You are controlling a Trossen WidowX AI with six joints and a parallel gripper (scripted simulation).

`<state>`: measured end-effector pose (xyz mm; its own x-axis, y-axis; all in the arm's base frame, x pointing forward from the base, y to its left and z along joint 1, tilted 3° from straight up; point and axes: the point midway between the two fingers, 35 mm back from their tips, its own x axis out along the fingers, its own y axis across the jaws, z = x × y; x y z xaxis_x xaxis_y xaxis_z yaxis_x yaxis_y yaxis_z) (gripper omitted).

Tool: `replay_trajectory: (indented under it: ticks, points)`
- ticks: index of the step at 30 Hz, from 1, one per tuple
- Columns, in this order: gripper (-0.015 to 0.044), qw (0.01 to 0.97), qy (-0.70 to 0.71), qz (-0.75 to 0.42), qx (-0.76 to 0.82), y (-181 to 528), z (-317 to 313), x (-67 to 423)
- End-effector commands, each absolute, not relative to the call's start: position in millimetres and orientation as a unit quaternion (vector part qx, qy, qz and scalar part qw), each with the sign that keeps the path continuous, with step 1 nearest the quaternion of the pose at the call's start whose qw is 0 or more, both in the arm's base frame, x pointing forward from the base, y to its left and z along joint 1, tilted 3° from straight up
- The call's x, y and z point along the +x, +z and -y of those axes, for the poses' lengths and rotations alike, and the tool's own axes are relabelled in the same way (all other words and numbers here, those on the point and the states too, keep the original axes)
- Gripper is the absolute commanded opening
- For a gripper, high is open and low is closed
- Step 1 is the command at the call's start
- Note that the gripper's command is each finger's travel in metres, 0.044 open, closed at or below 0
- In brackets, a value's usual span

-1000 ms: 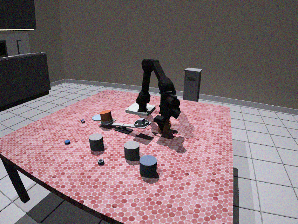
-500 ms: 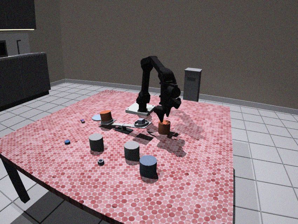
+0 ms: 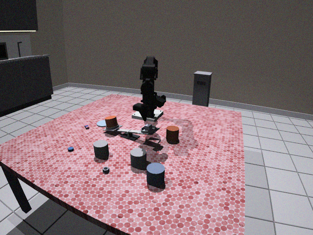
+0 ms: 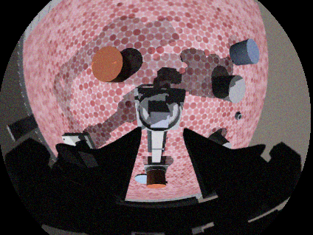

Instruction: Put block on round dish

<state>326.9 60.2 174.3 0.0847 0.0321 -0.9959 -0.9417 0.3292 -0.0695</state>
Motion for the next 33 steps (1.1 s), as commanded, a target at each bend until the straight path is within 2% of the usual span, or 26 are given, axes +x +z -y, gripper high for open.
replay_trajectory:
  ticks: [1, 33]
  points:
    - [0.026, 0.601, 0.41, -0.543, -0.419, 173, -63, 327]
    - [0.026, 0.601, 0.41, -0.543, -0.419, 121, -64, 331]
